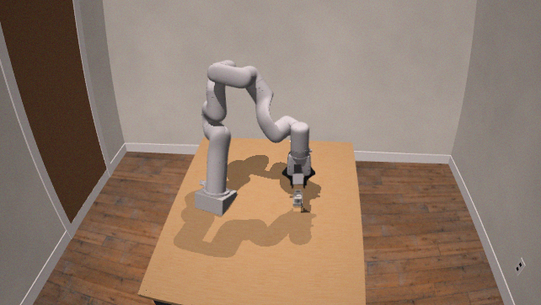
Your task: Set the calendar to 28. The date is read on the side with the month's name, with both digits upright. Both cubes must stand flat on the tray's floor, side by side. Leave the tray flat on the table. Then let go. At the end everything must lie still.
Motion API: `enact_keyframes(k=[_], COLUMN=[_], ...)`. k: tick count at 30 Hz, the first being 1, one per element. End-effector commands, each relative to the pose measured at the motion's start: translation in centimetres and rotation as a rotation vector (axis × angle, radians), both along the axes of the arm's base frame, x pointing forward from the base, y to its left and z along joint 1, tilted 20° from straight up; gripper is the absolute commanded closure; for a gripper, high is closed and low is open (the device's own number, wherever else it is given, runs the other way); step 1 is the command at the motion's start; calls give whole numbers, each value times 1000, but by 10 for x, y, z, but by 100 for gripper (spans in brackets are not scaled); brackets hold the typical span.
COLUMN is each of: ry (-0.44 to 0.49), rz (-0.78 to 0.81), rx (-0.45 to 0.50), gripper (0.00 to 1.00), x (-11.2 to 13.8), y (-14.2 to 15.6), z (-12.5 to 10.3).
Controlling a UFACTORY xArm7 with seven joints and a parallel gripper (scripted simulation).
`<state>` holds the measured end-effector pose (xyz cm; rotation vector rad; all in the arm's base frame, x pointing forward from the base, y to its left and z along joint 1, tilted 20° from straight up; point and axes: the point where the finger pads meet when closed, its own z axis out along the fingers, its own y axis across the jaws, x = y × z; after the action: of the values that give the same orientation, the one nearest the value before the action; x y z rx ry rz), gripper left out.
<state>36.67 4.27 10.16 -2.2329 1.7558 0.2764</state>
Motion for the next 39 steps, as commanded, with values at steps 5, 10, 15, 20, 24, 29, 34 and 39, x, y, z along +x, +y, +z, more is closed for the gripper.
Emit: enact_keyframes(k=[5,10,15,20,24,29,34,39], ry=[-3,-3,-3,-3,-3,-3,-3,-3], rz=[-1,-1,-1,-1,-1,-1,-1,-1], rx=[0,0,0,0,0,0,0,0], gripper=[51,51,51,51,51,51,51,51], x=[1,1,1,1,2,2,2,2], y=[0,1,2,4,6,8,11,12], z=[1,-1,-6,-10,-16,-23,-30,-34])
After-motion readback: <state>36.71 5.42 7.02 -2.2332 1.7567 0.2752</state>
